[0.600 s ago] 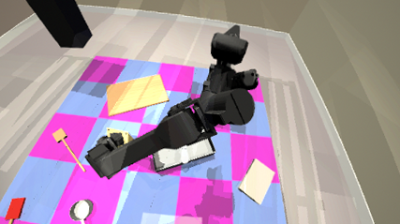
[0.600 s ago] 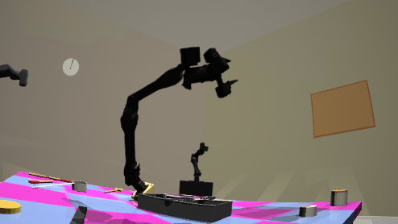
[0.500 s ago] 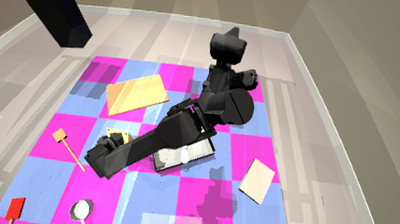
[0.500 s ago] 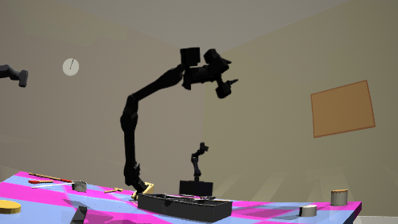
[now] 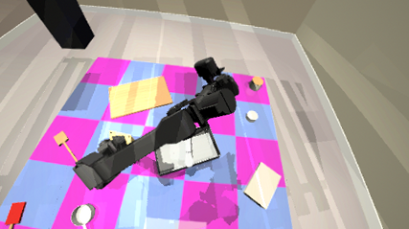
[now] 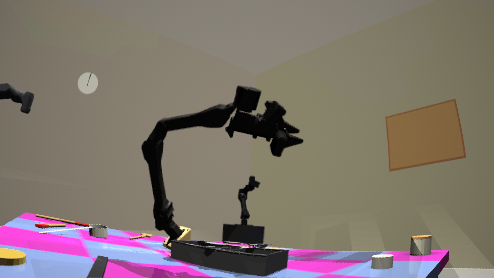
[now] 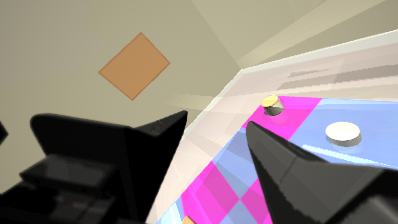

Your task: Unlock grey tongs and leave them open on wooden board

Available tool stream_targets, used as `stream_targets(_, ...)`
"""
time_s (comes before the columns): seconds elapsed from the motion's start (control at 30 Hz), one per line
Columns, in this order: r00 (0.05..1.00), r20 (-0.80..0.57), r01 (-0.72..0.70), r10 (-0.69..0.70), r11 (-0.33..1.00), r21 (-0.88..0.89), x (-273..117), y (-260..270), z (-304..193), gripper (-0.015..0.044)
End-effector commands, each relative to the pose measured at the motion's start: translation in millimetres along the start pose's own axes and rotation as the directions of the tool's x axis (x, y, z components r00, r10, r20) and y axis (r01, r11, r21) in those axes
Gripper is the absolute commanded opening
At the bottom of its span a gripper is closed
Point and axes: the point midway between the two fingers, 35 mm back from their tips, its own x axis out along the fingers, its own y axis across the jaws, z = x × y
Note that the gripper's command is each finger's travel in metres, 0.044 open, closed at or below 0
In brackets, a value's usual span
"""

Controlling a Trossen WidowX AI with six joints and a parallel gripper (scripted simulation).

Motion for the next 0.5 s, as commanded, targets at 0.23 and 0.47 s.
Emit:
stream_targets(0.23,0.874,-0.205,0.151,-0.441,0.646,-0.748,-17,-82,-122,0.0260)
stream_targets(0.47,0.732,-0.275,-0.073,-0.624,0.330,-0.941,-45,-117,-181,0.0260)
